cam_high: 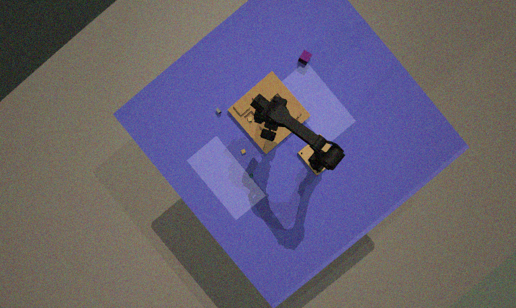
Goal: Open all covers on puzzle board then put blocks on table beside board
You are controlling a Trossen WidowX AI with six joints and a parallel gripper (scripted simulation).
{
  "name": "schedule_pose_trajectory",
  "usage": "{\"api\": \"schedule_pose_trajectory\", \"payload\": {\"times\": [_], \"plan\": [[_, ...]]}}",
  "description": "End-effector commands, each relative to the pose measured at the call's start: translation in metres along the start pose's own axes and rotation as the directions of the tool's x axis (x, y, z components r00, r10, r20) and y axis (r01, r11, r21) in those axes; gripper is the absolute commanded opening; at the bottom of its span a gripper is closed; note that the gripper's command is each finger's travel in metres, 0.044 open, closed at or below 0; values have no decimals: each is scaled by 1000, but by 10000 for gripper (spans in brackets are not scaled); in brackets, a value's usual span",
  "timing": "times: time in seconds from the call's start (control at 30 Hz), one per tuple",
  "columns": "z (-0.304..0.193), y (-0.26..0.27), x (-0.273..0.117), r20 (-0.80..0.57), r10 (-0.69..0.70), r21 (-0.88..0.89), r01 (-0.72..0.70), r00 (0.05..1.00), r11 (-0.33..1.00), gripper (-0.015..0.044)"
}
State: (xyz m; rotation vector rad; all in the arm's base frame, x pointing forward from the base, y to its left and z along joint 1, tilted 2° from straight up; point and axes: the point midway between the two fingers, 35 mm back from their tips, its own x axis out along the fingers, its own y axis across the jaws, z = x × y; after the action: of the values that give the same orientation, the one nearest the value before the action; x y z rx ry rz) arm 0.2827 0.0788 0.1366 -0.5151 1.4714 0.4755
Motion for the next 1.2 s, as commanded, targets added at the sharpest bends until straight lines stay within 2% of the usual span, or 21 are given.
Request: {"api": "schedule_pose_trajectory", "payload": {"times": [0.0,1.17], "plan": [[8,13,0,1,2,4,-2,1000,1000,80],[42,139,-2,2,12,4,-12,1000,1000,80]]}}
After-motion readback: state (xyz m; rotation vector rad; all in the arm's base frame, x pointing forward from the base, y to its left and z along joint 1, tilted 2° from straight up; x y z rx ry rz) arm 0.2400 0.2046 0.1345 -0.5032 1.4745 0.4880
